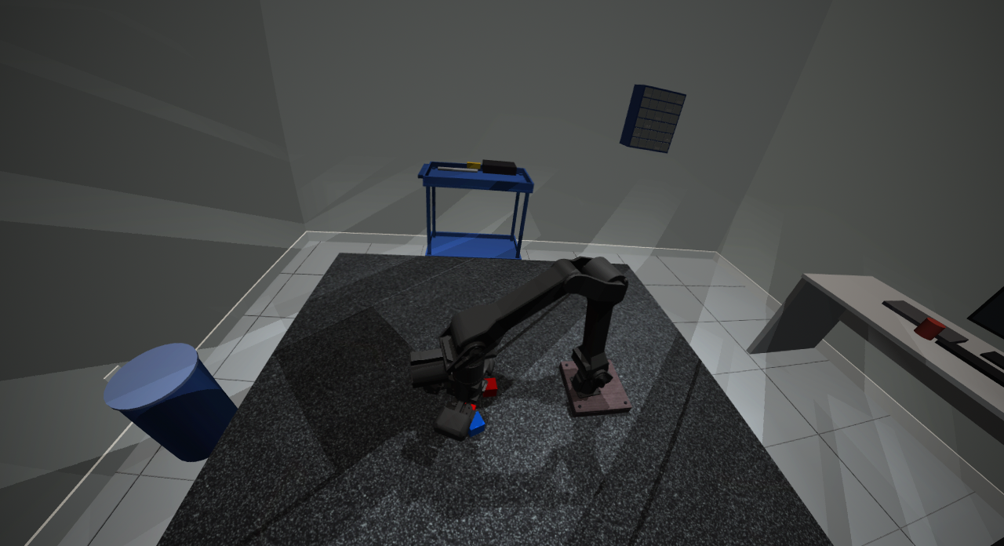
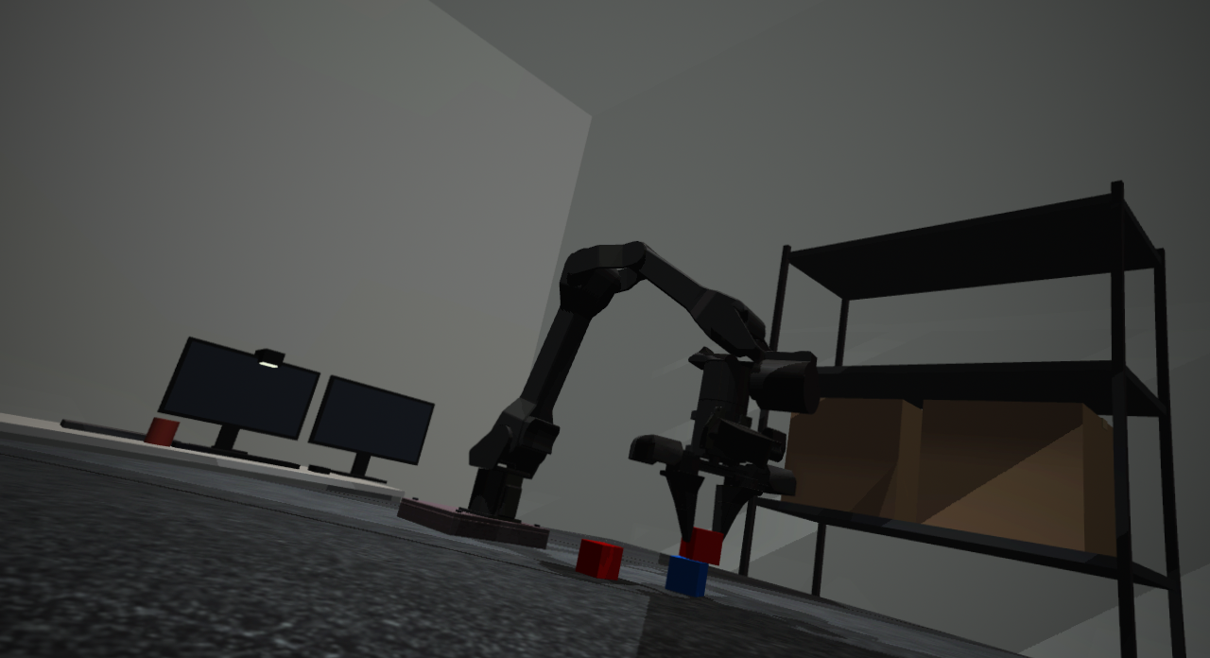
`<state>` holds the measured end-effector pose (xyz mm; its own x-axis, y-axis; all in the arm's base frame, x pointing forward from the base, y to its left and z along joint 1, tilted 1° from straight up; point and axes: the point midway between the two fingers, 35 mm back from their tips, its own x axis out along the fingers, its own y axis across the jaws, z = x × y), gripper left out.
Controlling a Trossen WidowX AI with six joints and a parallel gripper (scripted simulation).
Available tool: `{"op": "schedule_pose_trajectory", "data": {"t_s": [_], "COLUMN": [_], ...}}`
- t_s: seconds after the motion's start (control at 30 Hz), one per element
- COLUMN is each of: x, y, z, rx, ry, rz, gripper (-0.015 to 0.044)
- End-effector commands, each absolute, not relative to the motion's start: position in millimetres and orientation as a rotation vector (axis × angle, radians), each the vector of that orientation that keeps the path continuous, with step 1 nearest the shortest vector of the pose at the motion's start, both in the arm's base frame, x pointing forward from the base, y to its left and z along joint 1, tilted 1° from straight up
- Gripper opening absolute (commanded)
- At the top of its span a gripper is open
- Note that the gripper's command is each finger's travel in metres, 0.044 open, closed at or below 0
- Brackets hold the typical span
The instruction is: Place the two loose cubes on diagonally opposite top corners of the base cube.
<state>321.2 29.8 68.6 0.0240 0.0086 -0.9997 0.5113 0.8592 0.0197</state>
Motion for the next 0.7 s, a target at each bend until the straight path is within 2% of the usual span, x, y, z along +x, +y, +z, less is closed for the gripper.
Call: {"op": "schedule_pose_trajectory", "data": {"t_s": [0.0, 0.17, 0.3, 0.67], "x": [321.6, 321.6, 321.6, 320.9], "y": [30.2, 30.2, 30.2, 29.7], "z": [68.5, 68.5, 68.5, 81.9], "rx": [0.434, 0.434, 0.434, 0.431], "ry": [1.507, 1.507, 1.507, 1.509], "rz": [-0.406, -0.406, -0.406, -0.408], "gripper": [0.0105, 0.0105, 0.0205, 0.0205]}}
